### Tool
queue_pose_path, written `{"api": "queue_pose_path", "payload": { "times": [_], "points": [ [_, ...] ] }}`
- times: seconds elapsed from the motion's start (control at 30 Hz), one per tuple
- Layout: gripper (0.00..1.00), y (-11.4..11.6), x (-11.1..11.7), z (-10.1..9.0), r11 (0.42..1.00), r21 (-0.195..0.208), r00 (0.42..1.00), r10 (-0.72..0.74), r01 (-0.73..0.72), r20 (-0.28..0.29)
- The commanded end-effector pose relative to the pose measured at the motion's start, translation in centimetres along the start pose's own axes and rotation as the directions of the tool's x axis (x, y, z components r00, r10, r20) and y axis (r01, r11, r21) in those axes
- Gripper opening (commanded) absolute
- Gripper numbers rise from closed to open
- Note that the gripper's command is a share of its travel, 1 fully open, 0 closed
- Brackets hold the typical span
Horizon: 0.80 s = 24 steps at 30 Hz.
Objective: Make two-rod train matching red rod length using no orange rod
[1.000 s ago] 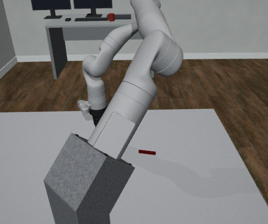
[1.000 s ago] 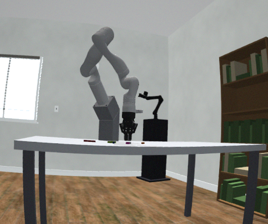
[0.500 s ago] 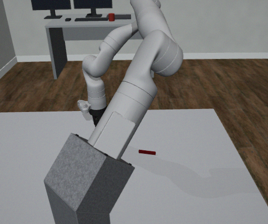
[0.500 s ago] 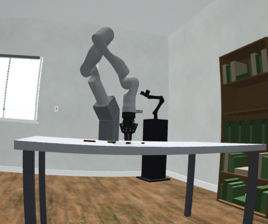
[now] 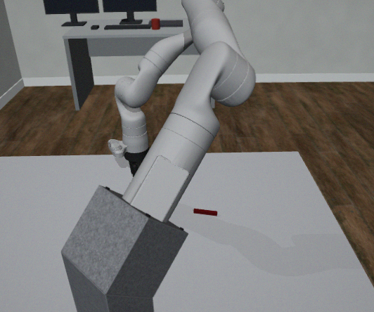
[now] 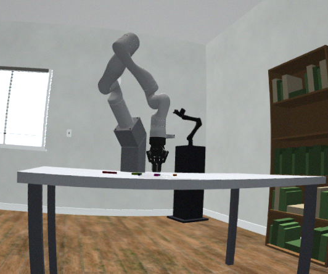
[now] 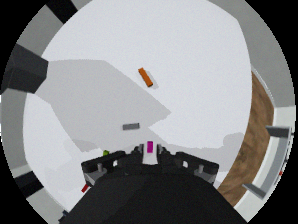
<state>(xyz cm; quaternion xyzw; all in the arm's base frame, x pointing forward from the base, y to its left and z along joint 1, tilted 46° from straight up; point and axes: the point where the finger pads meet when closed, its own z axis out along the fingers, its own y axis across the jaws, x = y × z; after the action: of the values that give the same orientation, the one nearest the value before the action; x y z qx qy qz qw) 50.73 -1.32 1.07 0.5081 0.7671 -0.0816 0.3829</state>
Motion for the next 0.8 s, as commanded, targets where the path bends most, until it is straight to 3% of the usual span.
{"api": "queue_pose_path", "payload": {
  "times": [0.0,0.77],
  "points": [
    [0.24,0.06,0.02,-0.06,1.0,-0.001,1.0,0.0,0.0,0.0],
    [0.24,0.06,0.02,0.28,1.0,-0.001,1.0,0.0,0.0,0.0]
  ]
}}
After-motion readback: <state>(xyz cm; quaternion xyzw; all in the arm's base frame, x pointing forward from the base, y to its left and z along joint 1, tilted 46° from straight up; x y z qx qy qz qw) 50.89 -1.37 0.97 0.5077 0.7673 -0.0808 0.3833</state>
